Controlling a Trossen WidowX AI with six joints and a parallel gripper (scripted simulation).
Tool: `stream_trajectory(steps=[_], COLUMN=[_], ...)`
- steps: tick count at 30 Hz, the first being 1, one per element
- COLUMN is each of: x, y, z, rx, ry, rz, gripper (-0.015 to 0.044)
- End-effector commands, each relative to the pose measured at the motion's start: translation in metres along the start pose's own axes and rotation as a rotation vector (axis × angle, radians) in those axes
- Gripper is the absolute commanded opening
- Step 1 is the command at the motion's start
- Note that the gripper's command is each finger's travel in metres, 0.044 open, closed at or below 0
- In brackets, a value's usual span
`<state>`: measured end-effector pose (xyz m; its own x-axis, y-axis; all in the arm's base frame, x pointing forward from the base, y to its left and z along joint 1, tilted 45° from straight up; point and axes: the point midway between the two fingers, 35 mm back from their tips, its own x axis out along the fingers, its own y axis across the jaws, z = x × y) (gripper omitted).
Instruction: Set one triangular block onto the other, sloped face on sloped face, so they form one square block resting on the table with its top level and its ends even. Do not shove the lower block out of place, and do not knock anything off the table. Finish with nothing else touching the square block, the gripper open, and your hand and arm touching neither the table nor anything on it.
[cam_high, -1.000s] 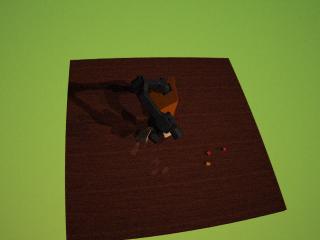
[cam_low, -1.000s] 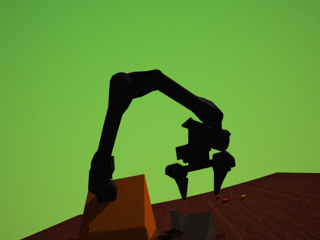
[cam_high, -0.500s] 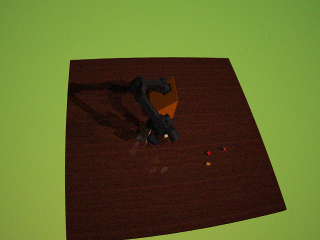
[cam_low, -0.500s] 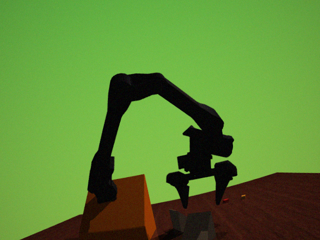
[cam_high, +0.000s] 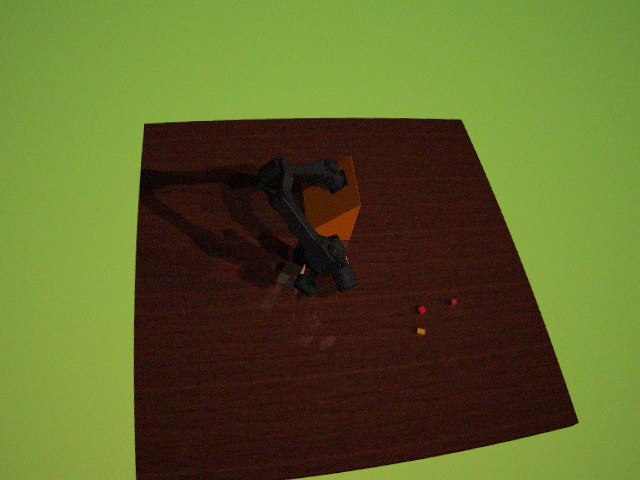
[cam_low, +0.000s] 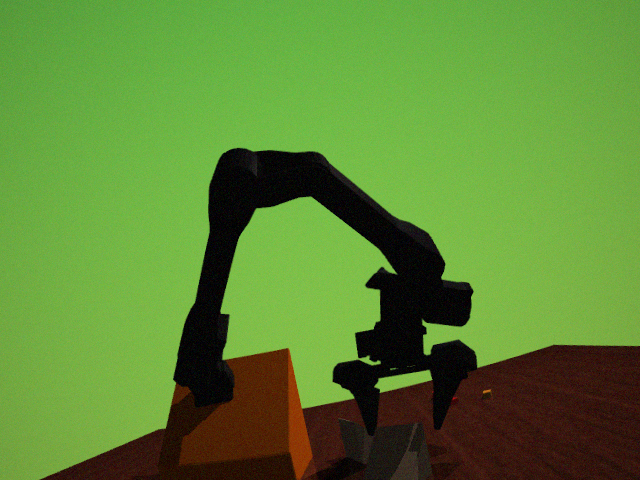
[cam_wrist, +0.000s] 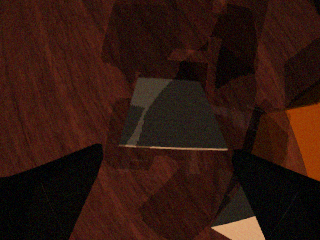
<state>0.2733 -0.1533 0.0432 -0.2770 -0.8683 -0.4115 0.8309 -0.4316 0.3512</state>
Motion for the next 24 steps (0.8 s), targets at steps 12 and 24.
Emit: stream_trajectory(steps=[12,24], x=[0.025,0.044], y=[0.000,-0.001], z=[0.003,0.007], rx=[0.002,0.004], ry=[-0.008,-0.021], rz=[0.004,0.006], gripper=[0.0440,0.0440])
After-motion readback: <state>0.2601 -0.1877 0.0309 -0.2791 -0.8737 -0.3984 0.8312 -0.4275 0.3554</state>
